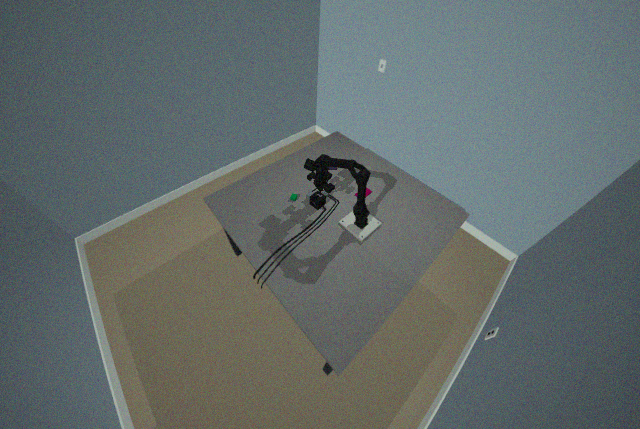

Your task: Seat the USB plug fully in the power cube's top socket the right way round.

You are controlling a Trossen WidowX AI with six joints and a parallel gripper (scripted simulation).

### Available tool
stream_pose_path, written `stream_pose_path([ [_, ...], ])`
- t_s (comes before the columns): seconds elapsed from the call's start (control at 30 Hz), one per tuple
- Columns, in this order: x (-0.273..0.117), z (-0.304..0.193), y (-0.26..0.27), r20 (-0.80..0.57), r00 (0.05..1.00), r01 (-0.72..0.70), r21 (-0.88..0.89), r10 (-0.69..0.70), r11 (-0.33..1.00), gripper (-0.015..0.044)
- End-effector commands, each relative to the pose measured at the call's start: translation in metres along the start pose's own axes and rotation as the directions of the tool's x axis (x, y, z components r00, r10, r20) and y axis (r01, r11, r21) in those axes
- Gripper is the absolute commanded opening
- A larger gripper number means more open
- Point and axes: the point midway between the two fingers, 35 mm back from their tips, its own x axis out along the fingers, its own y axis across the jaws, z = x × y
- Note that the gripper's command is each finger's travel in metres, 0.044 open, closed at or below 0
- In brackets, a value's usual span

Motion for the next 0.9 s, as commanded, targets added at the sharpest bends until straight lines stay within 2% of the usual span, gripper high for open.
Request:
stream_pose_path([
  [0.0,0.0012,0.0006,-0.0001,0.004,1.000,0.001,-0.005,-0.001,1.000,0.0000],
  [0.87,0.0044,0.0005,-0.0001,0.004,1.000,0.001,-0.005,-0.001,1.000,0.0000],
])
